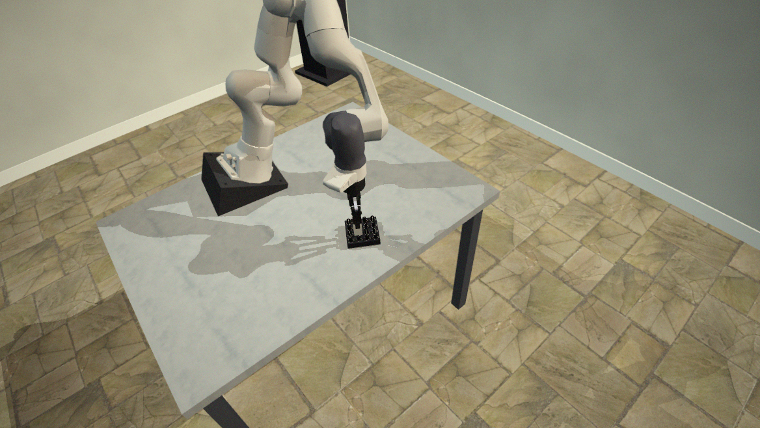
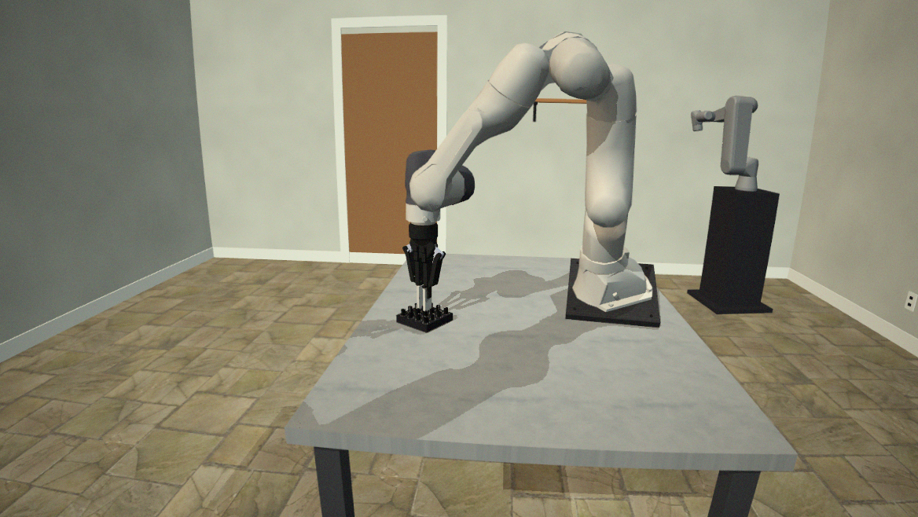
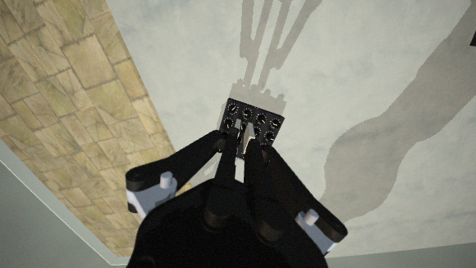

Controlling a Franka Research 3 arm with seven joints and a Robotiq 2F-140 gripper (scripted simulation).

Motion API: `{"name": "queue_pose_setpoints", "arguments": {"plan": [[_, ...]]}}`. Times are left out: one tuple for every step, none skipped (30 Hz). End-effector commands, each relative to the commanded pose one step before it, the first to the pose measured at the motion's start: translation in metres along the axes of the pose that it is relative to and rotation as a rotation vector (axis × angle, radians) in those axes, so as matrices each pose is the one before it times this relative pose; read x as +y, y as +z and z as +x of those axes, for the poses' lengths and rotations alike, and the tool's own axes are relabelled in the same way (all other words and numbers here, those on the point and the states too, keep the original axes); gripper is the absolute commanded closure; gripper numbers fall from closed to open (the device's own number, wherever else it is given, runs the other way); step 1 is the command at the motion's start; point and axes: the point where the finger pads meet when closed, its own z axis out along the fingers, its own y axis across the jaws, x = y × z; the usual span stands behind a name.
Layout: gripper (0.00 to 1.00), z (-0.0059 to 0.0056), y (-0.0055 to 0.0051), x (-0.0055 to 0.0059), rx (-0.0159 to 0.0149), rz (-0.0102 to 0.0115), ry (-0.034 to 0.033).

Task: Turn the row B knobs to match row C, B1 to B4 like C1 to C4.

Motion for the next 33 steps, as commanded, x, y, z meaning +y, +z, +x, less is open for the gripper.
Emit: {"name": "queue_pose_setpoints", "arguments": {"plan": [[0.88, -0.00012, 0.00056, 0.00029, -0.00269, -0.00001, -0.00899], [0.88, 0.0, 0.0, 0.0, 0.0, 0.0, 0.0], [0.88, 0.0, 0.0, 0.0, 0.0, 0.0, 0.0], [0.88, 0.0, 0.0, 0.0, 0.0, 0.0, 0.0], [0.88, 0.0, 0.0, 0.0, 0.0, 0.0, 0.0], [0.88, 0.0, 0.0, 0.0, 0.0, 0.0, 0.0], [0.88, 0.0, 0.0, 0.0, 0.0, 0.0, 0.0], [0.88, 0.0, 0.0, 0.0, 0.0, 0.0, 0.0], [0.88, 0.0, 0.0, 0.0, 0.0, 0.0, 0.0], [0.88, 0.0, 0.0, 0.0, 0.0, 0.0, 0.0], [0.88, 0.0, 0.0, 0.0, 0.0, 0.0, 0.0], [0.88, 0.0, 0.0, 0.0, 0.0, 0.0, 0.0], [0.88, 0.0, 0.0, 0.0, 0.0, 0.0, 0.0], [0.88, 0.0, 0.0, 0.0, 0.0, 0.0, 0.0], [0.88, 0.0, 0.0, 0.0, 0.0, 0.0, 0.0], [0.88, 0.0, 0.0, 0.0, 0.0, 0.0, 0.0], [0.88, 0.0, 0.0, 0.0, 0.0, 0.0, 0.0], [0.88, 0.0, 0.0, 0.0, 0.0, 0.0, 0.0], [0.88, 0.0, 0.0, 0.0, 0.0, 0.0, 0.0], [0.88, 0.0, -0.00002, 0.0, 0.0, 0.0, 0.0], [0.88, 0.0, -0.00016, 0.0, 0.0, 0.0, 0.0], [0.88, 0.0, -0.0004, 0.0, -0.00001, 0.0, 0.0], [0.88, 0.0, -0.00071, 0.0, -0.00001, 0.0, 0.0], [0.88, 0.0, -0.00105, 0.0, 0.0, 0.0, 0.0], [0.88, 0.0, -0.00141, 0.0, 0.0, 0.0, 0.0], [0.88, 0.0, -0.00178, 0.0, 0.0, 0.0, 0.0], [0.88, 0.0, -0.00212, 0.0, -0.00001, 0.0, 0.0], [0.88, 0.0, -0.00241, 0.0, 0.00001, 0.0, 0.0], [0.88, 0.0, -0.00266, 0.0, -0.00001, 0.0, 0.0], [0.88, 0.0, 0.0, 0.0, 0.0, 0.0, 0.0], [0.88, 0.0, 0.0, 0.0, 0.0, 0.0, 0.0], [0.88, 0.0, -0.00283, 0.0, 0.0, 0.0, 0.0], [0.88, 0.0, -0.00293, 0.0, 0.00001, 0.0, 0.0]]}}
